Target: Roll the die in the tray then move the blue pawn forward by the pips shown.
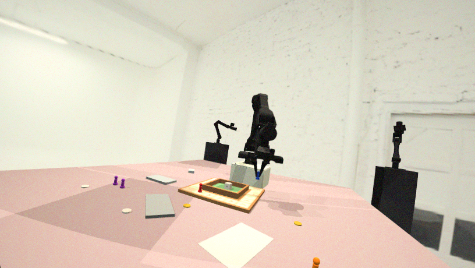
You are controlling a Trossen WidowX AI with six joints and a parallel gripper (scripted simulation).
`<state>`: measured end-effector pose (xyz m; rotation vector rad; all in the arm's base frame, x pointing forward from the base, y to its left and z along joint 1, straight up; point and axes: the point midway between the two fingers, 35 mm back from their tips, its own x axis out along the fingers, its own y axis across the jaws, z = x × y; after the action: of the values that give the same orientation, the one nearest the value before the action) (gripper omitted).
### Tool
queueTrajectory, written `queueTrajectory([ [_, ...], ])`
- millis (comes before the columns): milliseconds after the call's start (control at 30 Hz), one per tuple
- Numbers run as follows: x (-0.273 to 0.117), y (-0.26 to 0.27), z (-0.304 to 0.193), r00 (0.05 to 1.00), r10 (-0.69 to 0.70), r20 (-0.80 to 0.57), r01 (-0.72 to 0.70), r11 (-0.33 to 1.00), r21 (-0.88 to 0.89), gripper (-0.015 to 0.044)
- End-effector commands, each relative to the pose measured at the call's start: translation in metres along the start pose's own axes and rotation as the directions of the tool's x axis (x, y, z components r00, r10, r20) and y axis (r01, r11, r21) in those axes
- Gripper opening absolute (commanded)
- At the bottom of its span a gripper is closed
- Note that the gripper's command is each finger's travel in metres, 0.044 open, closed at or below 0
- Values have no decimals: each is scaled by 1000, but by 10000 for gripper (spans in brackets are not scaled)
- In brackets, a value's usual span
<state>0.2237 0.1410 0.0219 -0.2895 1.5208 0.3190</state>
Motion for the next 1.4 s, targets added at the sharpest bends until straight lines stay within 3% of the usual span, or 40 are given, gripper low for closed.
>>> queueTrajectory([
  [0,8,0,-19,1000,-4,0,4,1000,4,0],
  [367,20,1,-35,1000,-3,-2,3,1000,4,0],
  [633,51,1,-36,1000,-4,-2,4,1000,4,0],
  [1333,68,0,-36,1000,-4,-2,4,1000,4,0],
  [1367,62,2,-32,1000,3,10,-3,1000,0,26],
])
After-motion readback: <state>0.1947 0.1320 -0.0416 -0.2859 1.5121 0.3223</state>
